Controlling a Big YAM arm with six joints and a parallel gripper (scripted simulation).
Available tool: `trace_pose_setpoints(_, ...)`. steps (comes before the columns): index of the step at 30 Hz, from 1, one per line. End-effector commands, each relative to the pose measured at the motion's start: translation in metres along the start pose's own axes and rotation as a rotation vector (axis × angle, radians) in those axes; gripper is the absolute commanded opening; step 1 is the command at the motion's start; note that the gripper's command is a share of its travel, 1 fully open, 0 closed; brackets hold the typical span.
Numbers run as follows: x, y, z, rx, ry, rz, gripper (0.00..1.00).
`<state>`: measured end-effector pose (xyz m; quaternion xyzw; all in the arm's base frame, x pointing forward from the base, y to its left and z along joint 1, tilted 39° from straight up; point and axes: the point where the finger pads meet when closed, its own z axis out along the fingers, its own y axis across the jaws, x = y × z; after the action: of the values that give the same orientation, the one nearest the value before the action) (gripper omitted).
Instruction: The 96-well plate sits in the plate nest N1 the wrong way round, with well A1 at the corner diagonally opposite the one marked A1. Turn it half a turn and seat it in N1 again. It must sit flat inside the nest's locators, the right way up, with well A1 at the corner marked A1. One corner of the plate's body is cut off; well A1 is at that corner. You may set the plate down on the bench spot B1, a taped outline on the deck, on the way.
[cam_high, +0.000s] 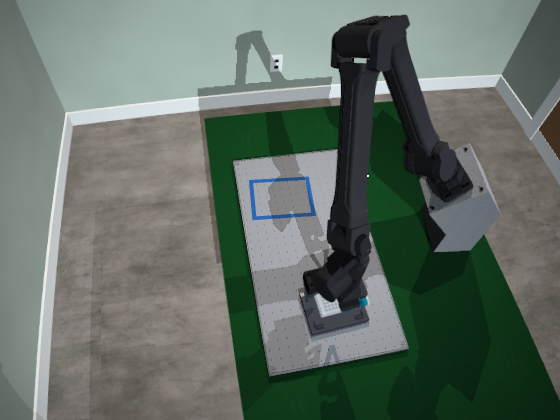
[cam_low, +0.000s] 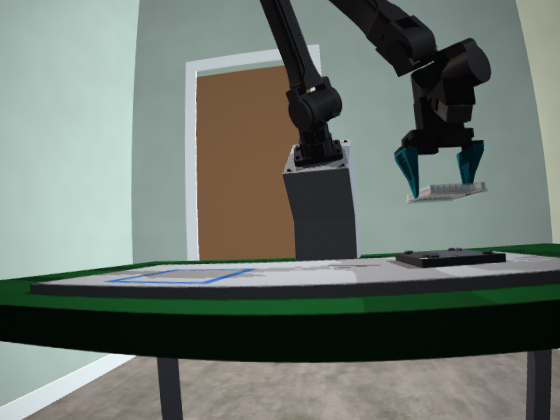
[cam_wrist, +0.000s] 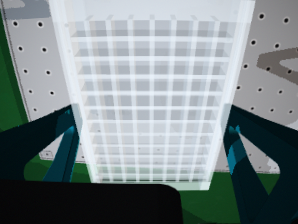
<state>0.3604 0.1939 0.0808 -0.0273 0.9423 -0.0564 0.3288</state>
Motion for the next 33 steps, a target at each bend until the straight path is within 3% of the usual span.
trace_pose_setpoints(1, -0.008, 0.002, -0.004, -0.01, -0.025, 0.021, 0.0)
trace_pose_setpoints(3, -0.006, -0.013, 0.001, 0.009, -0.012, -0.016, 0.0)
trace_pose_setpoints(17, -0.015, -0.057, 0.002, 0.008, -0.032, -0.474, 0.0)
trace_pose_setpoints(33, -0.019, -0.104, 0.003, 0.013, -0.034, -0.519, 0.0)
